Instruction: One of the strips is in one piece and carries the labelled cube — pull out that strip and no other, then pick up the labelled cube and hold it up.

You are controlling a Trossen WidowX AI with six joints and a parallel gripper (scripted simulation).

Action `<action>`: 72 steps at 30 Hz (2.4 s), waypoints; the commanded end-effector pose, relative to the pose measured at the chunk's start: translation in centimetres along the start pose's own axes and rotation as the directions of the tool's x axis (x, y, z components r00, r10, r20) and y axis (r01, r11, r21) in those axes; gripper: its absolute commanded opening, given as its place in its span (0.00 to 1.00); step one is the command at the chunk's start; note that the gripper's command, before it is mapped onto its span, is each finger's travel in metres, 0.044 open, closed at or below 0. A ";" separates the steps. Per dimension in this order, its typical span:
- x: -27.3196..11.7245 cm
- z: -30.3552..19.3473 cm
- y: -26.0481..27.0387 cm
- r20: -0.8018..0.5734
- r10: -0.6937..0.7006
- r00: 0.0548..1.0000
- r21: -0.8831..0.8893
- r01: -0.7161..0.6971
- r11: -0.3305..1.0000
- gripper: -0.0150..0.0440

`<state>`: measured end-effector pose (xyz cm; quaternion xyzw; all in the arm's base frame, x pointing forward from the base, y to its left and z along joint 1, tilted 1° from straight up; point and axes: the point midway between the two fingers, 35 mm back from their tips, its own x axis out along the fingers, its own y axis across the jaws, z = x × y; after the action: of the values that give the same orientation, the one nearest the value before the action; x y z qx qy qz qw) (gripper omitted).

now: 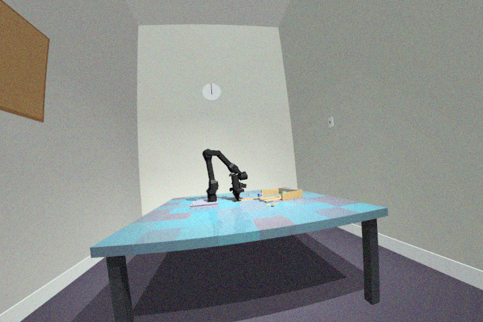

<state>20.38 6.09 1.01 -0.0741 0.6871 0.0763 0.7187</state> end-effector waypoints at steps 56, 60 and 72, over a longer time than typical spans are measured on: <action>-4.3 5.9 0.0 -0.030 0.002 1.000 -0.076 -0.005 0.997 0.97; -4.4 7.3 0.0 -0.029 0.003 1.000 -0.076 -0.005 0.997 1.00; -4.9 11.3 0.1 -0.026 0.003 1.000 -0.076 -0.004 0.997 1.00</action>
<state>30.03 8.21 6.28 -0.1011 0.6926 0.0993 0.7073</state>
